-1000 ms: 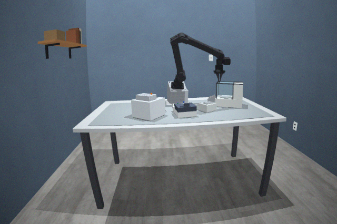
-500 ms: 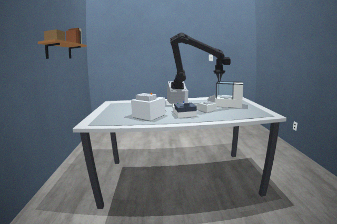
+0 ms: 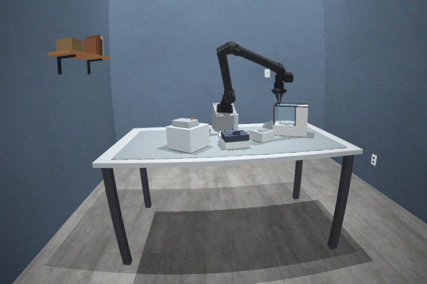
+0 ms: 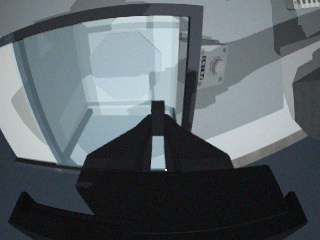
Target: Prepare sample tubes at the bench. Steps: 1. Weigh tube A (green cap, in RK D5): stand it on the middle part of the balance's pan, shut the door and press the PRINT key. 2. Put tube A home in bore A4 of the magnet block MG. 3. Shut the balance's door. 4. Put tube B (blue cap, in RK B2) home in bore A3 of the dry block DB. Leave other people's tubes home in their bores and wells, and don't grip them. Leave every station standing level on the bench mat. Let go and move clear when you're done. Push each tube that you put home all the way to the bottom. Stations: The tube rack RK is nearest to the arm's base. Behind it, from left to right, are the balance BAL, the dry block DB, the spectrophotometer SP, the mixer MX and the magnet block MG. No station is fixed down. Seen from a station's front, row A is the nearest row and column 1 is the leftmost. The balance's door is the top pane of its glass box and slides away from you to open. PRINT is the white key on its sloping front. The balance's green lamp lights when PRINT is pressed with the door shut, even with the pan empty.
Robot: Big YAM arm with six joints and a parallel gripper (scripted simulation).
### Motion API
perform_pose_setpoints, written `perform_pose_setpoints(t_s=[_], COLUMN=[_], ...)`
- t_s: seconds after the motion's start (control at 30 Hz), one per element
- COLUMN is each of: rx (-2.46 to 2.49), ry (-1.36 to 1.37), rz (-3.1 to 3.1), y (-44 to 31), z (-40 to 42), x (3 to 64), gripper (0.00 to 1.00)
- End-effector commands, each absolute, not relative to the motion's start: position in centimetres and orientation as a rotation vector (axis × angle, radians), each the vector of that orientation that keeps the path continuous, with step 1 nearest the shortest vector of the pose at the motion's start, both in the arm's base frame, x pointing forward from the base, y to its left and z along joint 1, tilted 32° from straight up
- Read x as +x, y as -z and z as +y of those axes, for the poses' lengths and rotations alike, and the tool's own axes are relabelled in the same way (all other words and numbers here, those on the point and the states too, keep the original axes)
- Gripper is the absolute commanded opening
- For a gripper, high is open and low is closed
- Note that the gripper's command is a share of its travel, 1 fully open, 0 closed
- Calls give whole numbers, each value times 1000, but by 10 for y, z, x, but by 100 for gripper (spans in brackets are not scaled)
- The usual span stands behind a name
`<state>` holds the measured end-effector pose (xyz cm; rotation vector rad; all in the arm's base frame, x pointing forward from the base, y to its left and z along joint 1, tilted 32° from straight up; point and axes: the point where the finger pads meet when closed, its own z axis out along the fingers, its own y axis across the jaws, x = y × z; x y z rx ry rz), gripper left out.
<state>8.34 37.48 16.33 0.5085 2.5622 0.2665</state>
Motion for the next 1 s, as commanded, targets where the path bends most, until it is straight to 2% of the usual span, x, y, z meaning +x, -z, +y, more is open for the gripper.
perform_pose_setpoints(t_s=[0.0, 0.97], rx=[528, 524], ry=[-324, -309], rz=[2562, 2562], y=[-179, -186], z=[400, 420], x=[90, 99], gripper=[6, 6])
